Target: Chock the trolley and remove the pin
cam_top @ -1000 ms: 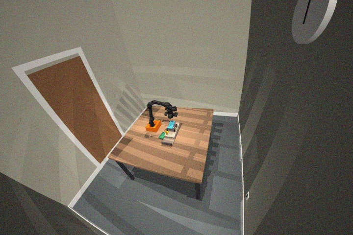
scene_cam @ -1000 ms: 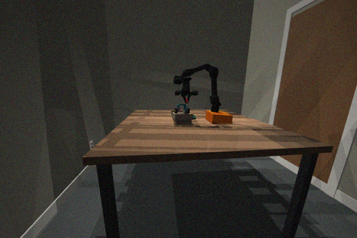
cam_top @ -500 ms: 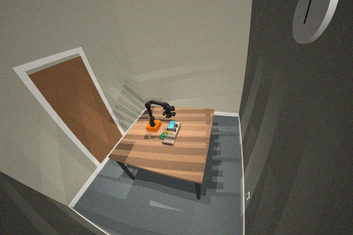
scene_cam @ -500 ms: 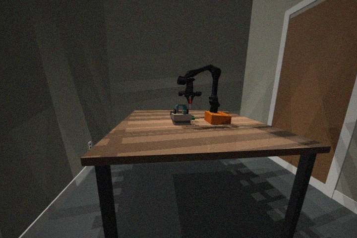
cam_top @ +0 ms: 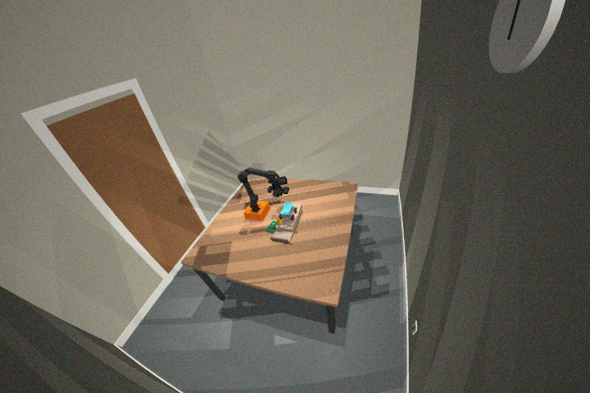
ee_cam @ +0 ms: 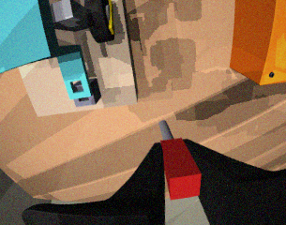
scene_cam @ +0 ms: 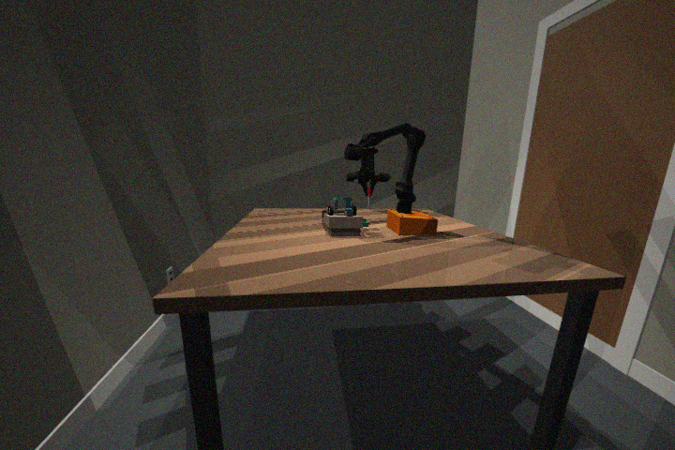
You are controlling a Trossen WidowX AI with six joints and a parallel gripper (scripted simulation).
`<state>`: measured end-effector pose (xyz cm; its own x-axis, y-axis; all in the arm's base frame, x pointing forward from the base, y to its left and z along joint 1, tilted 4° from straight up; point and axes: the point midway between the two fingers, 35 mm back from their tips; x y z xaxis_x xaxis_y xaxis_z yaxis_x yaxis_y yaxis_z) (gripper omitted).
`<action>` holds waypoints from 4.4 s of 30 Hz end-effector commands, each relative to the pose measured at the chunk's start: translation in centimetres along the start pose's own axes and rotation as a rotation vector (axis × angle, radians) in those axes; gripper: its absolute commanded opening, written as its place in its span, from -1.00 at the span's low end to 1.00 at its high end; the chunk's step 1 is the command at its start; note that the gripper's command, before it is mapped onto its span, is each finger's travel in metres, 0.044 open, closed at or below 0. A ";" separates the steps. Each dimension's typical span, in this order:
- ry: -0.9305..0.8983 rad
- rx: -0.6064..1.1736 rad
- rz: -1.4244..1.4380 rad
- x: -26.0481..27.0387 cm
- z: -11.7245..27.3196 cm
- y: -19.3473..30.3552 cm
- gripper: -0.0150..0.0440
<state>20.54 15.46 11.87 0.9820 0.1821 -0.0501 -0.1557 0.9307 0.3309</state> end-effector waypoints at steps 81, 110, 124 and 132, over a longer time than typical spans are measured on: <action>-0.043 -0.081 -0.382 -0.3 3.1 -23.2 -0.49; -0.179 -0.187 -1.261 -0.3 2.9 -22.6 -0.49; -0.270 -0.230 -1.669 -0.2 2.9 -22.4 -0.49; -0.275 -0.231 -1.688 -0.2 2.9 -22.3 -0.49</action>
<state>24.16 -6.27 7.26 0.0619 -0.9979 -0.0202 0.9970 0.0628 -0.0456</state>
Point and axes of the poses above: the point midway between the two fingers, 35 mm back from their tips, its own z axis back along the fingers, its own x axis across the jaws, y = z × x, and after that the axes turned 1 degree about -z, right-handed
